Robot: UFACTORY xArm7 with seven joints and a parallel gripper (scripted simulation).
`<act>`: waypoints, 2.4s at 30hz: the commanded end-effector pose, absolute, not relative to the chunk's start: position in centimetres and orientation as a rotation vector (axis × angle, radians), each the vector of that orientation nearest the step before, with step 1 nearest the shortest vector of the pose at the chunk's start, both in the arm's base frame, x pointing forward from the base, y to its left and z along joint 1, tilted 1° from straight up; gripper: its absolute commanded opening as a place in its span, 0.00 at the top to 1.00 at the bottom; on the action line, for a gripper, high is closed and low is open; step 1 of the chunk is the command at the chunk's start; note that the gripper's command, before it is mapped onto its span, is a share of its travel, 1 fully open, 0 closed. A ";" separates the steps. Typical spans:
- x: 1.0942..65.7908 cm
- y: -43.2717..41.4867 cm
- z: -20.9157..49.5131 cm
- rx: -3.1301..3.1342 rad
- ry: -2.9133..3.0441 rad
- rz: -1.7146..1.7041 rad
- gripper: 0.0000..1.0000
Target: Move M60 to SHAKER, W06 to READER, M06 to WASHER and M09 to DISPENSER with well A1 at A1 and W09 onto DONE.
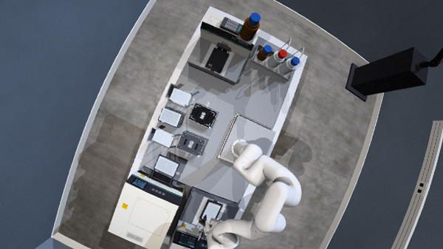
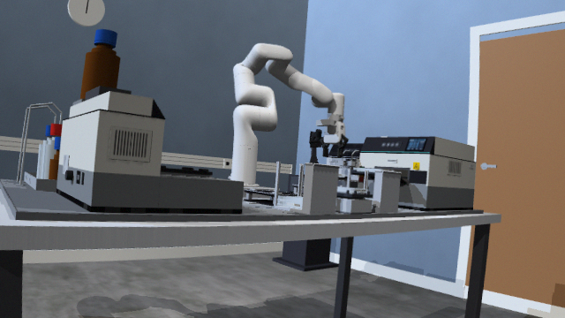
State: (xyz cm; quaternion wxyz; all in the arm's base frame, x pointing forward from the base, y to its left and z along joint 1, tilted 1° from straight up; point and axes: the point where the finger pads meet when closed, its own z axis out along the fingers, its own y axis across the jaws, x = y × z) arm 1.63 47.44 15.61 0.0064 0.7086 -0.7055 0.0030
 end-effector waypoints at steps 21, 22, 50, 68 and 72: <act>1.7 47.5 12.7 2.219 -2.209 0.005 0.00; 1.7 47.5 12.6 2.219 -2.209 0.005 0.00; 1.6 47.5 10.7 2.219 -2.209 0.005 0.00; 1.6 47.5 9.5 2.219 -2.209 0.005 0.00; 1.6 47.5 9.0 2.219 -2.209 0.005 0.00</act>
